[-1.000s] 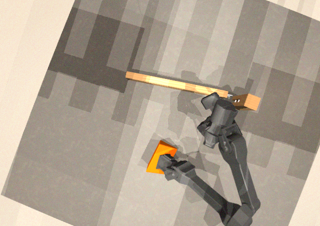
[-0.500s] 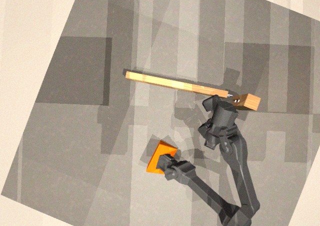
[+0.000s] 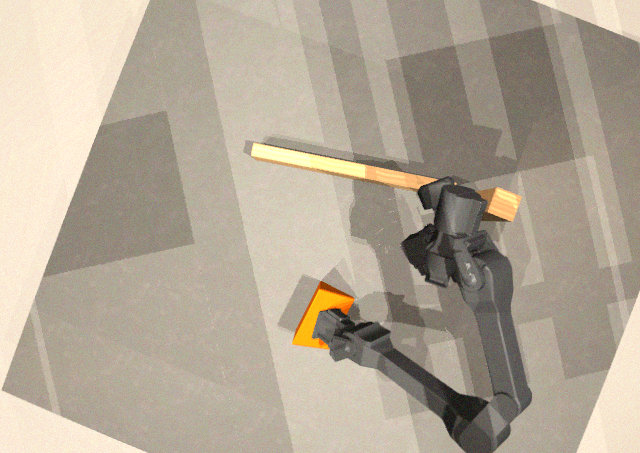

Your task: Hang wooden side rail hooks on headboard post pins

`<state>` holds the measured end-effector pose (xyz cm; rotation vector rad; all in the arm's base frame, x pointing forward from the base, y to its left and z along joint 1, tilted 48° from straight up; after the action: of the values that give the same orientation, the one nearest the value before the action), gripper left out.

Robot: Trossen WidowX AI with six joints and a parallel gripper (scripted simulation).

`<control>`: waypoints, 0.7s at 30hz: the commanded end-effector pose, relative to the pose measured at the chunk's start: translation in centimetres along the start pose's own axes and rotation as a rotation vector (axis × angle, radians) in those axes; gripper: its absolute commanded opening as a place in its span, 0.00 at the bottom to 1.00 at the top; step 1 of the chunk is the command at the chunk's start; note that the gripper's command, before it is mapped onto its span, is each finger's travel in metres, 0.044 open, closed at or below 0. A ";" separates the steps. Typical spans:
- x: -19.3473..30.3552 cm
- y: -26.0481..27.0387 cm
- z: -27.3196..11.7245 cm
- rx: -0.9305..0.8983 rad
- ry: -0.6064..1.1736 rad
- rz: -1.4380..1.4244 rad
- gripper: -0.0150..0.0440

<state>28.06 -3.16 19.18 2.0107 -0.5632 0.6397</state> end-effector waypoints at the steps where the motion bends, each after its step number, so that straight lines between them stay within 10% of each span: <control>1: 2.1 -0.7 0.0 -0.018 -0.088 0.147 1.00; 21: 5.5 -2.2 0.2 -0.136 -0.264 0.445 1.00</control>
<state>33.49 -3.10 21.10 1.8699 -1.1838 0.5780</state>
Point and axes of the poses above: the point midway between the two fingers, 35 mm back from their tips, its own z axis out along the fingers, its own y axis across the jaws, x = y × z, the point moved 5 cm from there along -z, back along the fingers, and after that the axes turned 14 degrees about -z, right-handed, at the moved point
